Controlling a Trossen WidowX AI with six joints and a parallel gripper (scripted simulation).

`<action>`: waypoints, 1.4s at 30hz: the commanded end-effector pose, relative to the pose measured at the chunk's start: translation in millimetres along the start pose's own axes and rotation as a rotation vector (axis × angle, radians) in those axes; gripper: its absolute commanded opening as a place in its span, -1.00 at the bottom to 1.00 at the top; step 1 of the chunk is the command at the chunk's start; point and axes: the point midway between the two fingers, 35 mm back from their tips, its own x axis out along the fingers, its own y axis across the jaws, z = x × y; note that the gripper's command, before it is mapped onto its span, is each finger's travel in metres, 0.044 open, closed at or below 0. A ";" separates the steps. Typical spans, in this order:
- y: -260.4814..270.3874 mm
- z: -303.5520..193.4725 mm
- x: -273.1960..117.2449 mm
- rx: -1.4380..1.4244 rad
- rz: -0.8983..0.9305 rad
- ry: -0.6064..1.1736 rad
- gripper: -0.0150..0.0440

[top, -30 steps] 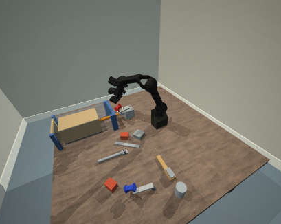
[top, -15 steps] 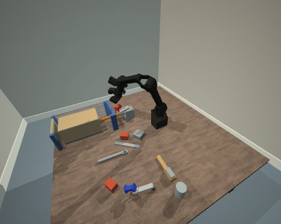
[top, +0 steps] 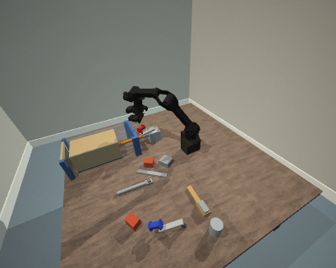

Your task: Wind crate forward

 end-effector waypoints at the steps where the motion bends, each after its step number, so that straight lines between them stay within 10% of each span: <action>1: 0.4 -2.0 0.9 -0.004 0.000 0.075 -0.49; 25: 1.2 -0.3 -1.6 0.002 0.003 0.117 -0.49; 42: 1.5 -4.0 -4.1 -1.365 0.083 0.097 1.00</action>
